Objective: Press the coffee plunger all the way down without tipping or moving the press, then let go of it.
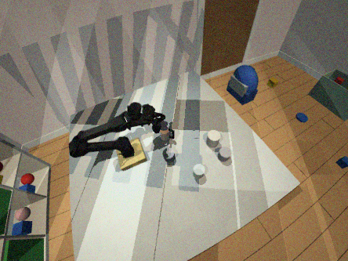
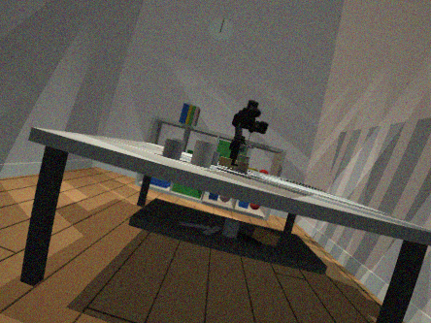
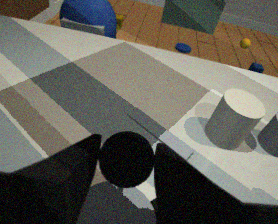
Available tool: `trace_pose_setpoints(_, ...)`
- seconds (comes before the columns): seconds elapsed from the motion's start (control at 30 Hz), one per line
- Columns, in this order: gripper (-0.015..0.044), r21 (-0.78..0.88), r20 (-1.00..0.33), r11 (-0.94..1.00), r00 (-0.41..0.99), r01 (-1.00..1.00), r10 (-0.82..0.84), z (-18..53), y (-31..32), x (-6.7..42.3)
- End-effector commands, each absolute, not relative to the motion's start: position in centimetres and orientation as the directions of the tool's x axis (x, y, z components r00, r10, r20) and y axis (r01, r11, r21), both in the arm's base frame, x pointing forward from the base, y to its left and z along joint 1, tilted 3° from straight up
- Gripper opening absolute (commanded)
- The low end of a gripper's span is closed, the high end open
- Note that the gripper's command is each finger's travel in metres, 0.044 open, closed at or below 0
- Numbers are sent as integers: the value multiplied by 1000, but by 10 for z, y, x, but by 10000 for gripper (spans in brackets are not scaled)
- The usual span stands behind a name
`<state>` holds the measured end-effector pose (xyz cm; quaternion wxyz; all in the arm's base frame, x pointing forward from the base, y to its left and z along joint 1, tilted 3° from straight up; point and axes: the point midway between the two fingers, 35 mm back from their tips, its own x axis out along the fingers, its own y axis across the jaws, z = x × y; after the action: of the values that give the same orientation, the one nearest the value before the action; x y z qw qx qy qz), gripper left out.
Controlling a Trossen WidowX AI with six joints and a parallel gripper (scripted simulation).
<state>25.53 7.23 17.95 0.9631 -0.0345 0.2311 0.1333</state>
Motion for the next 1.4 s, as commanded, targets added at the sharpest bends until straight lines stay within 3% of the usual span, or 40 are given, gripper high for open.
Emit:
trace_pose_setpoints(0.0,118,-1,-527,961,817,-275,233,147,71,250)
trace_pose_setpoints(1.37,118,-1,-526,961,818,-275,233,127,75,270)
